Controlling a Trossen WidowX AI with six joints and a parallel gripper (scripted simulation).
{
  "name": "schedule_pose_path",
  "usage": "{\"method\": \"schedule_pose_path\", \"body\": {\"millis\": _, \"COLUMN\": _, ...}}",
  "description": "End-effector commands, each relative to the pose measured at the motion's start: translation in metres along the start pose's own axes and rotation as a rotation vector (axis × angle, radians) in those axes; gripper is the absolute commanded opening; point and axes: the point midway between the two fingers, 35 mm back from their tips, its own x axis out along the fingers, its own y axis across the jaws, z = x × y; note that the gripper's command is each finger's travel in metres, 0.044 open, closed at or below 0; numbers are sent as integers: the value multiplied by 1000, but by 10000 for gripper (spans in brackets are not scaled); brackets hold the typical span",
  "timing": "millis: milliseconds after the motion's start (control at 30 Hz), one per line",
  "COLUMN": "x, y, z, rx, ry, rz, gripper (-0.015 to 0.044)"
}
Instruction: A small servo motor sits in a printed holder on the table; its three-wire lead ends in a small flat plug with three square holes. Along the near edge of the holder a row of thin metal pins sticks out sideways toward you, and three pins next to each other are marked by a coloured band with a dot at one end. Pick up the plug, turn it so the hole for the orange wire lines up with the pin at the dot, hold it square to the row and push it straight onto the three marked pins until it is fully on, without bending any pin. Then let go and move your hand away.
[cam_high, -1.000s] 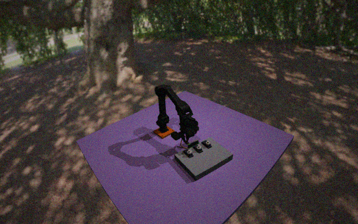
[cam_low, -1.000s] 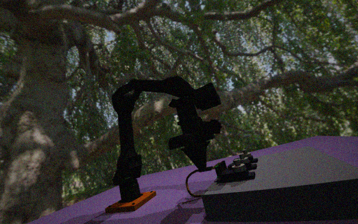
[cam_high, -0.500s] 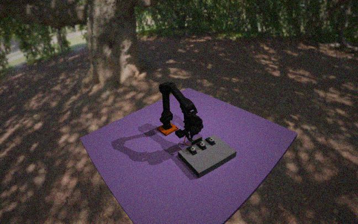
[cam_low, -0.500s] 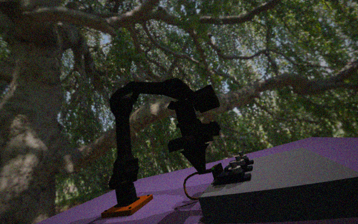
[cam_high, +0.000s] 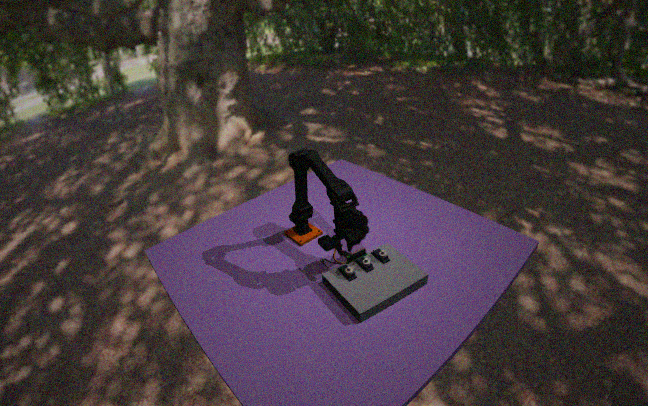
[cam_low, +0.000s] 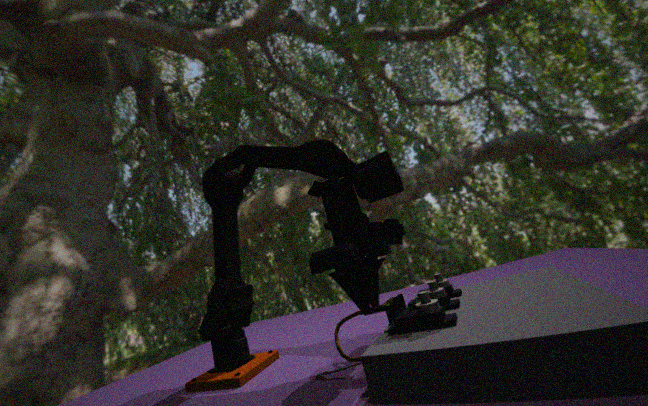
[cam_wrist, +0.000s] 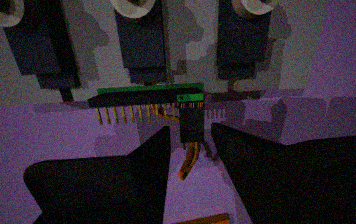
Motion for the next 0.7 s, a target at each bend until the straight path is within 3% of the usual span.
{"method": "schedule_pose_path", "body": {"millis": 0, "x": -10, "y": 0, "z": 1, "rx": 4, "ry": 1, "rz": 0, "gripper": 289}}
{"method": "schedule_pose_path", "body": {"millis": 200, "x": -57, "y": 0, "z": 0, "rx": 4, "ry": 1, "rz": 0, "gripper": 440}}
{"method": "schedule_pose_path", "body": {"millis": 667, "x": -59, "y": 0, "z": 0, "rx": 4, "ry": 1, "rz": 0, "gripper": 440}}
